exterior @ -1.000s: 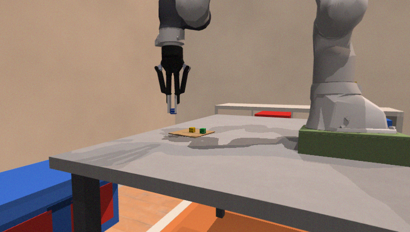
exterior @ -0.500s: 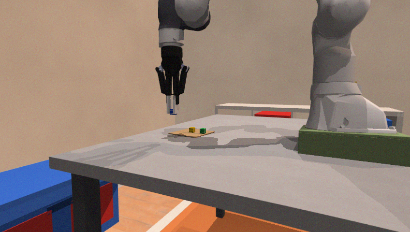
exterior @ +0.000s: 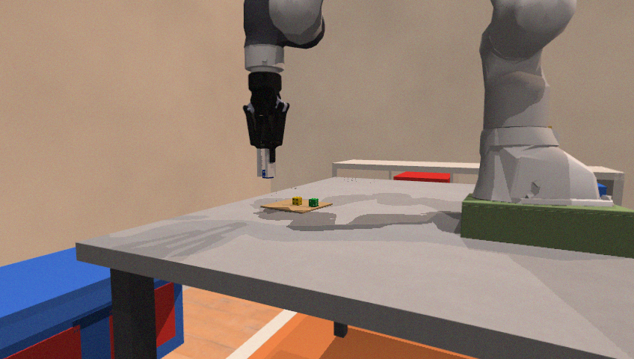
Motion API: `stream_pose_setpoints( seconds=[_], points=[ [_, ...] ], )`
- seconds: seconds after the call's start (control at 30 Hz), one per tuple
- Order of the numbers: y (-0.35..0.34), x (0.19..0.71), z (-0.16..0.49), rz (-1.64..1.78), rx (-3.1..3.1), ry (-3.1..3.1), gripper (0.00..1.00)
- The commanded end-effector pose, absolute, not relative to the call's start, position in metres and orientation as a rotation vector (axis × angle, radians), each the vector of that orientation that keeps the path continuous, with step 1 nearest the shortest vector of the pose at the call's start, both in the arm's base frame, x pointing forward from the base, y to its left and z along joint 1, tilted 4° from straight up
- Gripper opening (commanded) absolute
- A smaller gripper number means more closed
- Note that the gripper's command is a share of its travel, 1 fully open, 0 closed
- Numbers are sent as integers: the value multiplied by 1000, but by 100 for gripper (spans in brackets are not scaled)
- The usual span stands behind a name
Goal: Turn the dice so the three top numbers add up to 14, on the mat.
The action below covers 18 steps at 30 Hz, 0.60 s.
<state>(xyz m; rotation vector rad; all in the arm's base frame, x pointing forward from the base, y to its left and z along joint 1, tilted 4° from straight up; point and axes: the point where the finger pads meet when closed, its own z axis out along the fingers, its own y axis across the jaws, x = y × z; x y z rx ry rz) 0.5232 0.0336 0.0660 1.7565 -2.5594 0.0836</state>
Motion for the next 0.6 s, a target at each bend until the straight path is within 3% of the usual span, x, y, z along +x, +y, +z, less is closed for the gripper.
stream_pose_setpoints(
  seconds=[0.0, 0.57],
  points=[
    [34, 525, 66, 106, 1607, -2657, 9],
    [28, 522, 64, -202, 1772, -2905, 9]
  ],
)
